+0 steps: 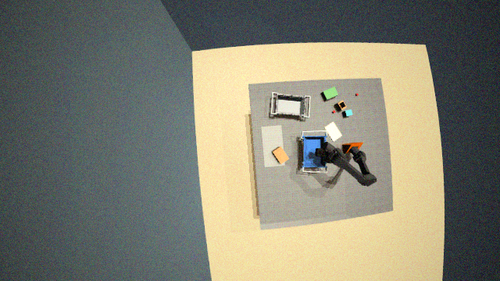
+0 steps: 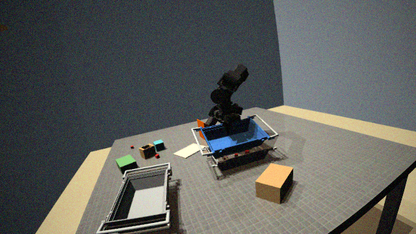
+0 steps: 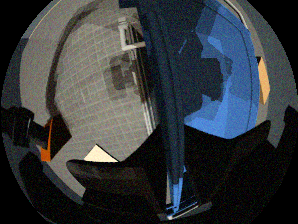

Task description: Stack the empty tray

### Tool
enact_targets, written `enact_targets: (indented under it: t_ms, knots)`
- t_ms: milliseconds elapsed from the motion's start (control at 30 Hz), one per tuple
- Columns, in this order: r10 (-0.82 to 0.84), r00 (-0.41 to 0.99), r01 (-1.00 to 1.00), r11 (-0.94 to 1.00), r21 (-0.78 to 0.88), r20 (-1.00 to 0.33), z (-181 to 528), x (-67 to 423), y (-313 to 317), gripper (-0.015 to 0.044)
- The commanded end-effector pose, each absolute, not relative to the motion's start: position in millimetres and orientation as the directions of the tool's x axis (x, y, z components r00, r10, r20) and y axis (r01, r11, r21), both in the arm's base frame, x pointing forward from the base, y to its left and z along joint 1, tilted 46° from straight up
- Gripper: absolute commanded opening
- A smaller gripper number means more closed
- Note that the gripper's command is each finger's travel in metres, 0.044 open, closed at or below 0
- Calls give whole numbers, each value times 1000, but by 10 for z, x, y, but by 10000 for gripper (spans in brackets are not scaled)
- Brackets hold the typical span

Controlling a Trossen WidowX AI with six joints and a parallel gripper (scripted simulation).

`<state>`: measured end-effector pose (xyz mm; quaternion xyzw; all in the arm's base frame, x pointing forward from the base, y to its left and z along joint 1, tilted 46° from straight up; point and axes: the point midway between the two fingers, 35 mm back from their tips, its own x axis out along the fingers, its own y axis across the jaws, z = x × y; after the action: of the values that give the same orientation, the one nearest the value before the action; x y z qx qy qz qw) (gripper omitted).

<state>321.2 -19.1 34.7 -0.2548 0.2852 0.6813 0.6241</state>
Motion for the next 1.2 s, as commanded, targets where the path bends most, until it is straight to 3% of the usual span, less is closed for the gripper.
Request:
enact_targets:
  t_ms: [0,1167]
  knots:
    - [706,-115,-993,-75,88,-699,321,3154,-101,0]
    - [706,-120,-993,-79,91,-698,313,3135,-73,0]
